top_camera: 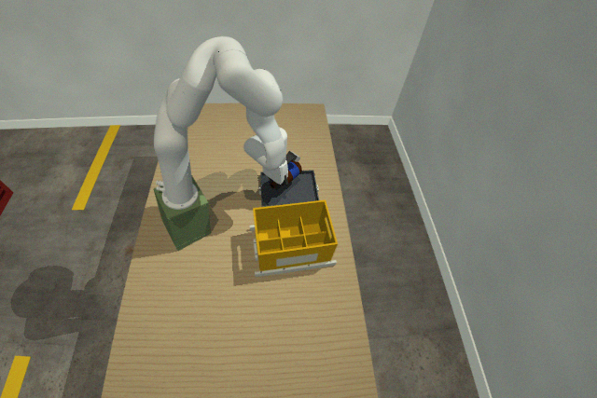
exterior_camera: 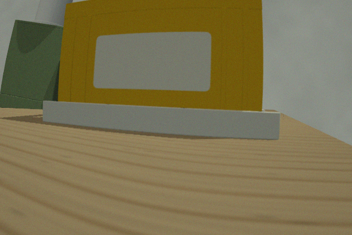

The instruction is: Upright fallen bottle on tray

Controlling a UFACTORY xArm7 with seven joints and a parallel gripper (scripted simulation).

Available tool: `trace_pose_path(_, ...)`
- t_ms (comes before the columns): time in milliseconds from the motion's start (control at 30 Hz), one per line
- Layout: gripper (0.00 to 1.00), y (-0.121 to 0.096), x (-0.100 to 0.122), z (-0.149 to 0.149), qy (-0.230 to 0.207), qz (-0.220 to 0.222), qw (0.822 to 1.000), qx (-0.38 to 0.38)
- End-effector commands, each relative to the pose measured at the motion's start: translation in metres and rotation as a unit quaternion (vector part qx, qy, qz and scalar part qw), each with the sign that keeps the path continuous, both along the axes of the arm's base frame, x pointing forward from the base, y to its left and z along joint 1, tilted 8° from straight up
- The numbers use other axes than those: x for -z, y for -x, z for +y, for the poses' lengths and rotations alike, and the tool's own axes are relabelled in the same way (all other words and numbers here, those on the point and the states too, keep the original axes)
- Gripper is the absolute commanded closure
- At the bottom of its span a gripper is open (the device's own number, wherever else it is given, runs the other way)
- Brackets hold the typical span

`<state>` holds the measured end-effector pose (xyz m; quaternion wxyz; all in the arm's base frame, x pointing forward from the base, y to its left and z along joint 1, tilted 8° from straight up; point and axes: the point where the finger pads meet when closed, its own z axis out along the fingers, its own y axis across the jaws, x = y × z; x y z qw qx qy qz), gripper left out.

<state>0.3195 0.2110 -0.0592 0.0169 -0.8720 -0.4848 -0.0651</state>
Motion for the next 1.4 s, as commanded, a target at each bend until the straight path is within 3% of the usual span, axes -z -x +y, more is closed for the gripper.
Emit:
trace_pose_path(0, 1.0, -0.001, -0.009, 0.0, -0.001, -0.001, 1.0, 0.0)
trace_pose_path(1367, 1.0, 0.006, -0.07, -0.006, -0.001, -0.001, 1.0, 0.0)
